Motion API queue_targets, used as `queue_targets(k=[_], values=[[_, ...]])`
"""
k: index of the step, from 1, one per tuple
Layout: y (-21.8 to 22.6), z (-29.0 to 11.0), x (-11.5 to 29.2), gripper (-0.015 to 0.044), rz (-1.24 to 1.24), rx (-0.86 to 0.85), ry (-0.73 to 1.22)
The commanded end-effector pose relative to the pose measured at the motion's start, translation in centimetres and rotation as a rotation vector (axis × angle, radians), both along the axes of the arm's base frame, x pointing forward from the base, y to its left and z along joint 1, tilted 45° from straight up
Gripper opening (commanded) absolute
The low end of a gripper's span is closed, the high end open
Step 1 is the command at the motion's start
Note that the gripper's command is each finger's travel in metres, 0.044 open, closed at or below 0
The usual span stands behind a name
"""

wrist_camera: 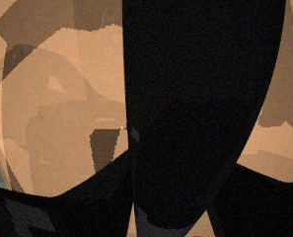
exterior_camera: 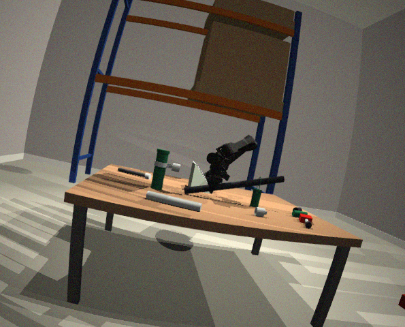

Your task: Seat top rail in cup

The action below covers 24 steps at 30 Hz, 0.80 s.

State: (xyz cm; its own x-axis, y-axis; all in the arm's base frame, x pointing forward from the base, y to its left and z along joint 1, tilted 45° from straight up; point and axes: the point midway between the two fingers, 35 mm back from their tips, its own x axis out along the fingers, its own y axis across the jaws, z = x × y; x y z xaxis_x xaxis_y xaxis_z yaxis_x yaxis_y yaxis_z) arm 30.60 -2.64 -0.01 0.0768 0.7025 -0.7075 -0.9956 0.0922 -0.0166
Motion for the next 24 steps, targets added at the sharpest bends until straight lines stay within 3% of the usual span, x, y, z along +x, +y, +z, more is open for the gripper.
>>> queue_targets(k=[1,12,24], values=[[-0.6,0.3,0.2,0.0000,-0.005,-0.013,-0.006],[-6.9,3.2,0.1,0.0000,0.010,-0.269,0.005],[-6.4,3.1,0.1,0.0000,0.010,-0.251,0.005]])
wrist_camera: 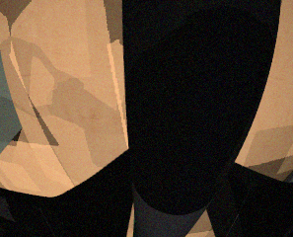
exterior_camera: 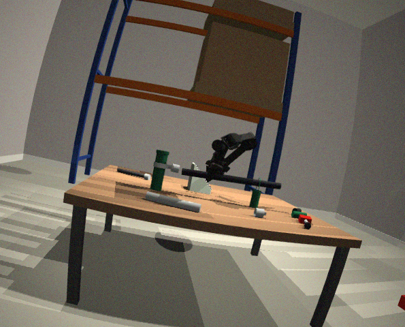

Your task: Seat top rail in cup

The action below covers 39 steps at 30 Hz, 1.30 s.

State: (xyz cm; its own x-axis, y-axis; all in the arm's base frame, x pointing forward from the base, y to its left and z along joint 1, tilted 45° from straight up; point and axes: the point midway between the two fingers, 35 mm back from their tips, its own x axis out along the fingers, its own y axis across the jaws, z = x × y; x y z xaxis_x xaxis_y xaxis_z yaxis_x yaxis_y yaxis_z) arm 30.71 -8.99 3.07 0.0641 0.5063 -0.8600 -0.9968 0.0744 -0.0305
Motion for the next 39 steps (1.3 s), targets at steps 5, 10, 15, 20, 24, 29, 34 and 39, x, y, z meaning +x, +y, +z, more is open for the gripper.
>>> queue_targets(k=[5,10,15,20,24,29,34,39], values=[[-0.1,0.0,0.0,0.0000,-0.001,-0.001,-0.002],[-0.3,0.1,0.0,0.0000,-0.001,-0.001,-0.002],[-0.6,0.2,0.0,0.0000,-0.001,-0.001,-0.002],[-0.9,0.3,0.0,0.0000,-0.001,-0.001,-0.002],[-1.2,0.3,0.0,0.0000,-0.001,-0.001,-0.002],[-1.4,0.2,0.0,0.0000,-0.001,-0.001,-0.002],[-1.6,-0.3,0.0,0.0000,0.001,0.002,0.000],[-2.0,-1.0,-0.1,0.0000,0.005,0.007,0.003]])
